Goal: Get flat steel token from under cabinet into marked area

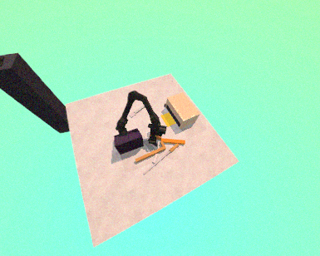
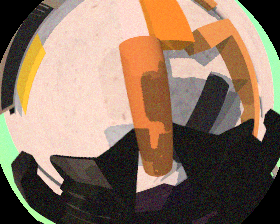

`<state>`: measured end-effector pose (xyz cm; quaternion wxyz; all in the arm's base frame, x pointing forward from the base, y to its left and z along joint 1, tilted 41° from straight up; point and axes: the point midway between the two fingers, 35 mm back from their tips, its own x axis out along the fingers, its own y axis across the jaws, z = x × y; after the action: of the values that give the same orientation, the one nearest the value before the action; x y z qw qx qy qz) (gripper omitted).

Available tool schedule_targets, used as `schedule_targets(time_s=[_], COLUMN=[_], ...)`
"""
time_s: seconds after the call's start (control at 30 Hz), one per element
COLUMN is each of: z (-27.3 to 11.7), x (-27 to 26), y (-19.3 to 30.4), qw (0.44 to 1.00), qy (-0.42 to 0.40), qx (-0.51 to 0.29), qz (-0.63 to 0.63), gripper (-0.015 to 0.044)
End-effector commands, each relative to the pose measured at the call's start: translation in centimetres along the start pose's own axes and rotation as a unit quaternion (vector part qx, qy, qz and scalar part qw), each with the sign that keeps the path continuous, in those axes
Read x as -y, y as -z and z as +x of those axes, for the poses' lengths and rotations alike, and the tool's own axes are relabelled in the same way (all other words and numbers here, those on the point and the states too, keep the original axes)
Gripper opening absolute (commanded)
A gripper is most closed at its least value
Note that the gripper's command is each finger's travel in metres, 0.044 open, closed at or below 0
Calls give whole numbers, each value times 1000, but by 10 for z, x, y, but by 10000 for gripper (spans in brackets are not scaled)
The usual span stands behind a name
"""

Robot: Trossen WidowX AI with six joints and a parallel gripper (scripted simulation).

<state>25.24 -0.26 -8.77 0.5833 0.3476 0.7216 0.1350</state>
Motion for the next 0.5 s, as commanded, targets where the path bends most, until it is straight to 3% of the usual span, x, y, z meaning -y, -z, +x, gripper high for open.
schedule_targets(time_s=[0.0,0.47], z=[-1,-1], x=[6,6], y=[0,0], qw=[1000,1000], qy=[8,9], qx=[1,1], qz=[9,9], gripper=[0,0])
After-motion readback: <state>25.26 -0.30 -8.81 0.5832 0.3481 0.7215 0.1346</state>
